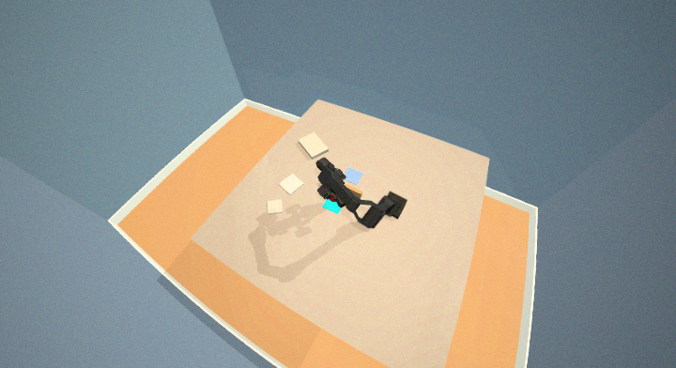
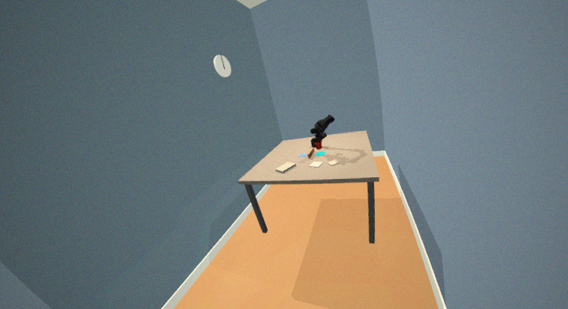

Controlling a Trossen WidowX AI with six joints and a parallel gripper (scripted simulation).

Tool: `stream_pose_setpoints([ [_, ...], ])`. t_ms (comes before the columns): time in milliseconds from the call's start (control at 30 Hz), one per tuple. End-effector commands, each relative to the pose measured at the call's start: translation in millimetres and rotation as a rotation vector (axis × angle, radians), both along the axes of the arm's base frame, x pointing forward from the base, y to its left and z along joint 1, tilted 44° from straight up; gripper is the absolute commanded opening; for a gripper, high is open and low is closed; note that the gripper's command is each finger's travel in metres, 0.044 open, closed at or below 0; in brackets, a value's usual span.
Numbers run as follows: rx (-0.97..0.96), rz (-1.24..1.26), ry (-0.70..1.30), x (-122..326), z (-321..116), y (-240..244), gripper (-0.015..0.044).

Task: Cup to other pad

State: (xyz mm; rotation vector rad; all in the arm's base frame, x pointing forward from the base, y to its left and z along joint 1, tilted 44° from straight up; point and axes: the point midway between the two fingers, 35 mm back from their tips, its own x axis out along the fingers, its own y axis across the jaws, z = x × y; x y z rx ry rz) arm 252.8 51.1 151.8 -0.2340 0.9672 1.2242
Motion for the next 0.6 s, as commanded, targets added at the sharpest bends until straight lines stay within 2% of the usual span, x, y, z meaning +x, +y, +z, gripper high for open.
stream_pose_setpoints([
  [0, 0.003, -0.001, -0.001, 0, -3, 4, 0.0000],
  [567, 0.003, -0.001, -0.001, 1, -18, 18, 0.0000],
])
